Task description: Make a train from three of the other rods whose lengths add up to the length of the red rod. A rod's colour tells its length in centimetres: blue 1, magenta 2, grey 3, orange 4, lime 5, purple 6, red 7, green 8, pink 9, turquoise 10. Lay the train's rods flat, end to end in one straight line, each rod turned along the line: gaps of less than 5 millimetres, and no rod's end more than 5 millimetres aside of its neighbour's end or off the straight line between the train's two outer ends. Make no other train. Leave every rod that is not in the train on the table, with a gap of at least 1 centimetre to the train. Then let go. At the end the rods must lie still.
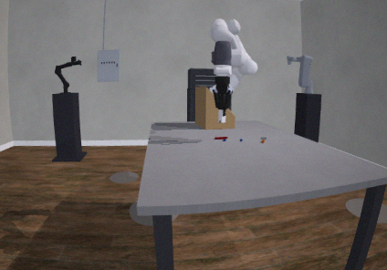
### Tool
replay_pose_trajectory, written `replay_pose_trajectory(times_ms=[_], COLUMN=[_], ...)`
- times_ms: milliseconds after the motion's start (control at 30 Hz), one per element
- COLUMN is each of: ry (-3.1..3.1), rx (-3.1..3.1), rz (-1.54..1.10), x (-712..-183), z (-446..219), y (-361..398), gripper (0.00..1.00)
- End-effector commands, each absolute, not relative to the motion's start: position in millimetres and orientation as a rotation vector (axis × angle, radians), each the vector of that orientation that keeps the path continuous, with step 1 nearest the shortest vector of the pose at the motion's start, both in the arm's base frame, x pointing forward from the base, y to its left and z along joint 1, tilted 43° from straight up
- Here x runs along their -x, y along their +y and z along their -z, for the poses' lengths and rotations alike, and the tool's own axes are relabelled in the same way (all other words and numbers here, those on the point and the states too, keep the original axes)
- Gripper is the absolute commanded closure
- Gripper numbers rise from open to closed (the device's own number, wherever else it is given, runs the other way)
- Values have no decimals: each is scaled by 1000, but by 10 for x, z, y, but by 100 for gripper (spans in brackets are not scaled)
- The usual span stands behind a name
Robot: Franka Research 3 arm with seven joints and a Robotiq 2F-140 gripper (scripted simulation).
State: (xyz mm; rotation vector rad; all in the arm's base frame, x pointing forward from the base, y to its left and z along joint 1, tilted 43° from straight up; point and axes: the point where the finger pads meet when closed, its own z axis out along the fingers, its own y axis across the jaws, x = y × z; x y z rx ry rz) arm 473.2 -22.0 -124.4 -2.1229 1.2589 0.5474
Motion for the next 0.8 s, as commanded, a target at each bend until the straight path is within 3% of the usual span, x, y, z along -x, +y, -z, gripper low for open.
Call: replay_pose_trajectory(times_ms=[0, 767], ry=[1217, 1217], rx=[2142, 2142], rz=[-526, -526], x=[-4742, -4718], z=[1242, 1640], y=[-217, 152], gripper=[97, 97])
